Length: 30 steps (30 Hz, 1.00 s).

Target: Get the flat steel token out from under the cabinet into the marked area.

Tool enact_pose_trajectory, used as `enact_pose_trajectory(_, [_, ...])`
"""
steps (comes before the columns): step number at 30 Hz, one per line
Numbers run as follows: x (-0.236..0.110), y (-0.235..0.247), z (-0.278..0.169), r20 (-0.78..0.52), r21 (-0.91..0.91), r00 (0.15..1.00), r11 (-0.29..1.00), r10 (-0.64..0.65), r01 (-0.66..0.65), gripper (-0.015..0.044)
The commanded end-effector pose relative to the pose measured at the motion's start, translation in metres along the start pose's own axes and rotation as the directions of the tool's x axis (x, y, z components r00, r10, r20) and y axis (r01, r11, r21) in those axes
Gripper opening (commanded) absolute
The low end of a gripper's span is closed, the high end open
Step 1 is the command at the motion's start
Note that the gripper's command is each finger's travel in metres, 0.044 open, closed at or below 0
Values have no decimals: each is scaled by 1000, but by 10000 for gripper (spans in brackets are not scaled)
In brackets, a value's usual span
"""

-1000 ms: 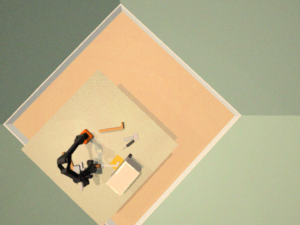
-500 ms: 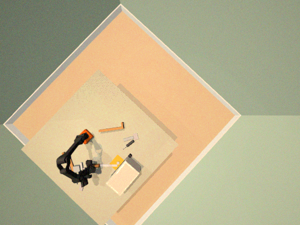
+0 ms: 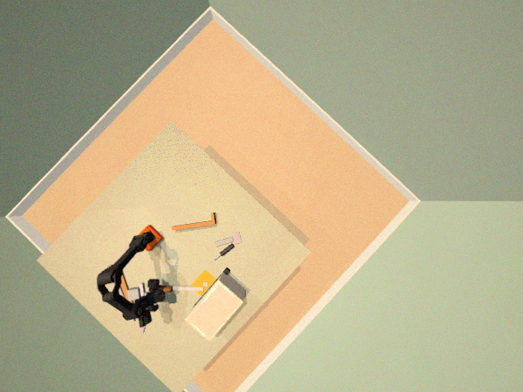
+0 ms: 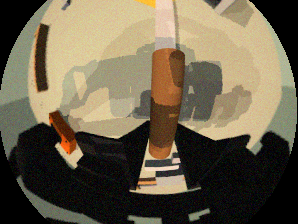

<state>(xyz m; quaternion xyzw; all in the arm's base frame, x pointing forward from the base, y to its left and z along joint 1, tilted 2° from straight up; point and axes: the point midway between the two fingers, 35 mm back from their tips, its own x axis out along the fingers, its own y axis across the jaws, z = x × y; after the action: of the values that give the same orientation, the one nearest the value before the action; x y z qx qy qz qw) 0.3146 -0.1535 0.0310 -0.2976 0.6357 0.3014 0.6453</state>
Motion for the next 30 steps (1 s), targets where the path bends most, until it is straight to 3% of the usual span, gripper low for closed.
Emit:
enact_pose_trajectory(1, [-4, -4, 0, 10, -8, 1000, 1000, -12, 12, 0])
enact_pose_trajectory(22, [2, -18, -9, 9, -15, 1000, 1000, -13, 13, 0])
enact_pose_trajectory(30, [9, -14, -11, -10, -7, 1000, 1000, 11, -11, 200])
